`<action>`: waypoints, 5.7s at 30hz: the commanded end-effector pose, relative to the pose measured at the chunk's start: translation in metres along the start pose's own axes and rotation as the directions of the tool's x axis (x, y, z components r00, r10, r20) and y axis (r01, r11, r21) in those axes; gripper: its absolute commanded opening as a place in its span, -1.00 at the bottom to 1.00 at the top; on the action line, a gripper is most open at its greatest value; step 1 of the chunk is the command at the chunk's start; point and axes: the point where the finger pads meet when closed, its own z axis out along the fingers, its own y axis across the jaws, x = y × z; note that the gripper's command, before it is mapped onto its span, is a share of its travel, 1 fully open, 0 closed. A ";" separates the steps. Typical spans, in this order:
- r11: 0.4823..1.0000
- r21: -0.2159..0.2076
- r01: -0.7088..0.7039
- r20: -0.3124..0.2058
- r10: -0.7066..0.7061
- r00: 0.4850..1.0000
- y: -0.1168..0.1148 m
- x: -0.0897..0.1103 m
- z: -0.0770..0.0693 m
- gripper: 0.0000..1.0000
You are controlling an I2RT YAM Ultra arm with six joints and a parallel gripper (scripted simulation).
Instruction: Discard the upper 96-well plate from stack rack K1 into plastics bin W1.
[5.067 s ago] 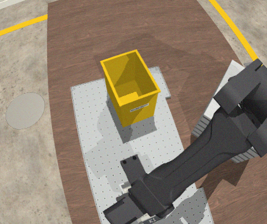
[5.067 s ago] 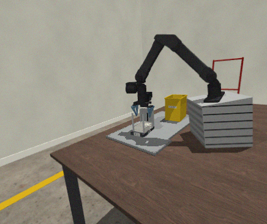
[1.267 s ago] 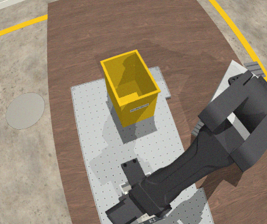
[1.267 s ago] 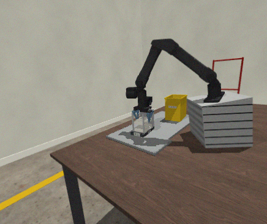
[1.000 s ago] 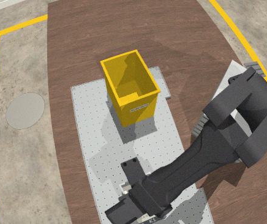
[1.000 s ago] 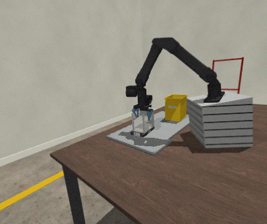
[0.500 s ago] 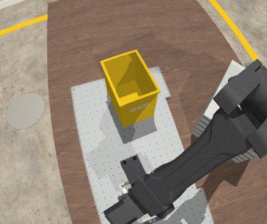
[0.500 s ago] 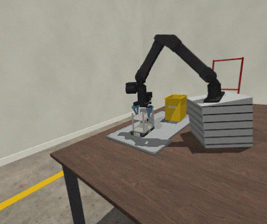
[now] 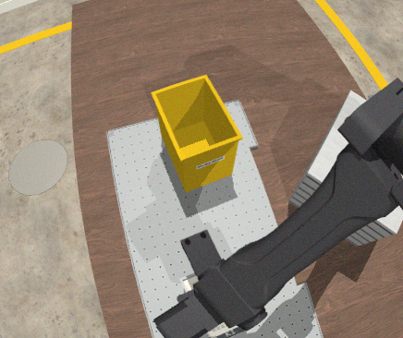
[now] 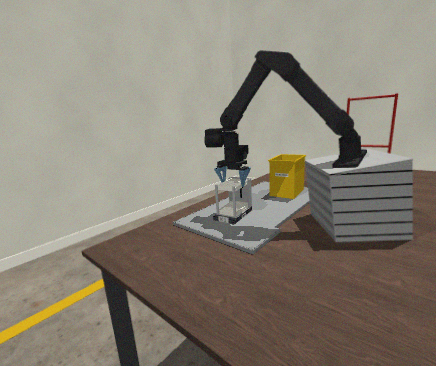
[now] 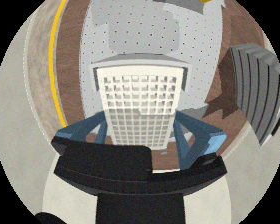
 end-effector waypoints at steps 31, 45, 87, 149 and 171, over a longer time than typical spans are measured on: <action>1.000 -0.010 0.000 -0.003 0.000 1.000 0.002 0.001 -0.053 -1.00; 1.000 -0.010 0.000 -0.003 0.000 1.000 0.002 0.000 -0.076 -1.00; 1.000 -0.010 0.000 -0.003 0.000 1.000 0.002 0.000 -0.103 -1.00; 1.000 -0.009 -0.022 0.002 0.022 1.000 -0.047 -0.160 -0.103 -1.00; 1.000 -0.008 -0.022 0.004 0.022 1.000 -0.066 -0.221 -0.103 -1.00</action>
